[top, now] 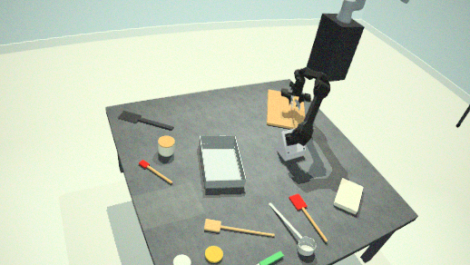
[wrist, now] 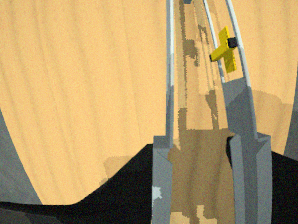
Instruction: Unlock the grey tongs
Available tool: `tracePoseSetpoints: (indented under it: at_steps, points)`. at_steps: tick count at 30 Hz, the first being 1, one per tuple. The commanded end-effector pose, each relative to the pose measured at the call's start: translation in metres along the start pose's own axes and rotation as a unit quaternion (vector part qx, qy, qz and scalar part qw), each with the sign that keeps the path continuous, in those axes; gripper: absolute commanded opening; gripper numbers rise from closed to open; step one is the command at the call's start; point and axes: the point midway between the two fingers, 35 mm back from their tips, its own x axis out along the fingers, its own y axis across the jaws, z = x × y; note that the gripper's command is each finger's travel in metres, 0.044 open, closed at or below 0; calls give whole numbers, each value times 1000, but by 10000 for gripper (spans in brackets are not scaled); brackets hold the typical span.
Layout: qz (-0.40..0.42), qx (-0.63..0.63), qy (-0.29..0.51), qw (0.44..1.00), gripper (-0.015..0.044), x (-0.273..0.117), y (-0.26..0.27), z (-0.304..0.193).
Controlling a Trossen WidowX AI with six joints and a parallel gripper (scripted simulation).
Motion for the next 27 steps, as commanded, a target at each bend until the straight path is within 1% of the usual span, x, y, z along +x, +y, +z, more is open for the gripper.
tracePoseSetpoints:
  at_steps: [1,6,7,10,13,16,22,25,27]
  points:
    - [-1,0,-1,1000,296,-1,0,0]
    - [-1,0,-1,1000,427,-1,0,0]
    - [-1,0,-1,1000,440,-1,0,0]
    - [0,-2,-1,1000,440,-5,0,-3]
    - [0,-2,-1,1000,440,-24,2,-18]
    - [0,-4,-2,1000,440,-51,6,-45]
    - [-1,-6,0,1000,440,-99,14,-117]
    - [-2,-7,2,1000,440,-111,16,-147]
    - [-2,-7,2,1000,440,-112,16,-149]
